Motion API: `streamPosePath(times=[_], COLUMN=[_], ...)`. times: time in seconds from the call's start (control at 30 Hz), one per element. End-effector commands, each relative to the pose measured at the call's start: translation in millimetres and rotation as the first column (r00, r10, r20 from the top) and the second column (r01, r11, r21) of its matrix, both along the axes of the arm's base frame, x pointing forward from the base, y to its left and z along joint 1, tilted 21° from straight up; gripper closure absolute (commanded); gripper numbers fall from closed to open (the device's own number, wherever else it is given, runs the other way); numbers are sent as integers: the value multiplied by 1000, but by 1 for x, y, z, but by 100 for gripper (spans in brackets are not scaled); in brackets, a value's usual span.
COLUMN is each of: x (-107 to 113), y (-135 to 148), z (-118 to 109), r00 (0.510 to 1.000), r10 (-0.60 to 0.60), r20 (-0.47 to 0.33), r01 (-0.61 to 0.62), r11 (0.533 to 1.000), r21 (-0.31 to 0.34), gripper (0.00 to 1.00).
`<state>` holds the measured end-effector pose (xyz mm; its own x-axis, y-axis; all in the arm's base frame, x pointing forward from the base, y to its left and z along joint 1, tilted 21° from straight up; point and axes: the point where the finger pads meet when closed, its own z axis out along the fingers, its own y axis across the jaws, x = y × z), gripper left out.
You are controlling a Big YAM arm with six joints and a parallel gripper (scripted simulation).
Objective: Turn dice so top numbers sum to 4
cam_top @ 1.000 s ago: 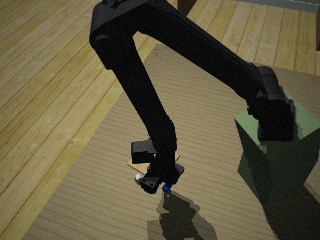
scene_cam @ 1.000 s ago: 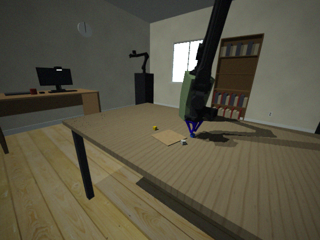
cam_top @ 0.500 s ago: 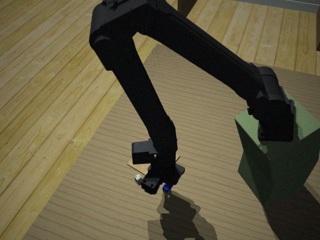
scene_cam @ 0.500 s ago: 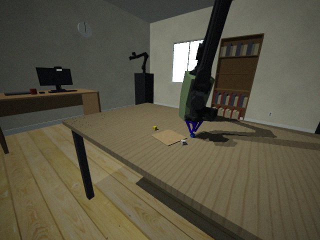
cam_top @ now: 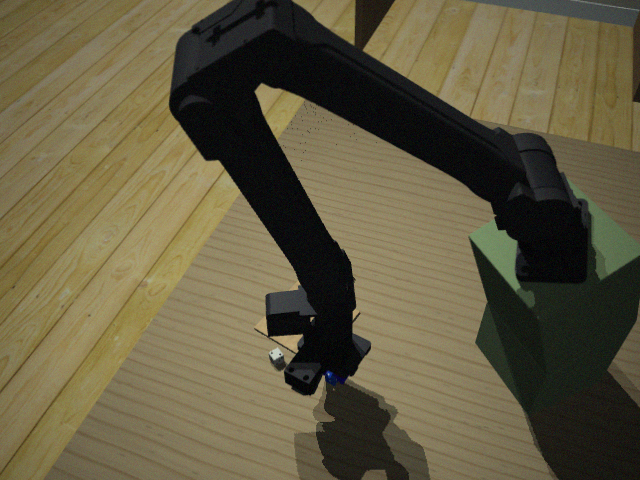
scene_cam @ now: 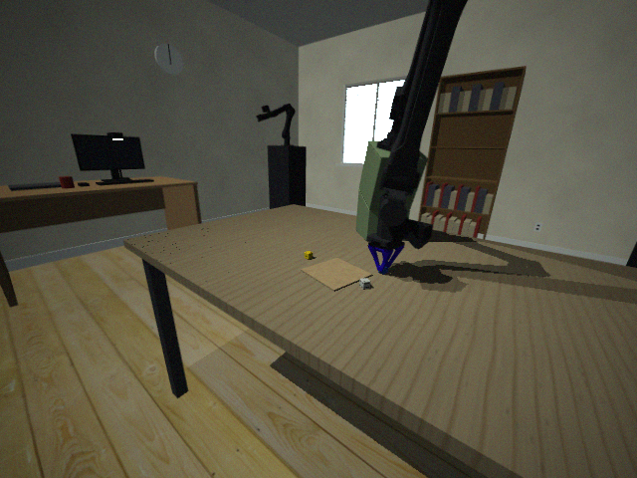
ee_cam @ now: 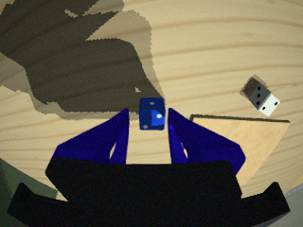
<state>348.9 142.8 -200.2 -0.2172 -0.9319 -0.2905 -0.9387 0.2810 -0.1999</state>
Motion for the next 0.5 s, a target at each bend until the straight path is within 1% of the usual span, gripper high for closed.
streamPosePath(times=[0.0,0.1,0.13,0.2,0.23,0.3,0.47], x=[5,5,9,9,15,12,10], y=[5,7,8,8,8,7,6], z=[-4,-6,-2,-2,3,-1,-2], r00=[1000,1000,1000,1000,999,999,1000], r10=[-8,-4,-5,-5,-12,-12,-12], r20=[13,13,25,25,38,30,26], r01=[8,4,4,4,11,11,11], r11=[1000,1000,1000,1000,1000,1000,1000], r21=[8,8,12,12,17,14,13], gripper=[66,66,66,66,66,66,66])
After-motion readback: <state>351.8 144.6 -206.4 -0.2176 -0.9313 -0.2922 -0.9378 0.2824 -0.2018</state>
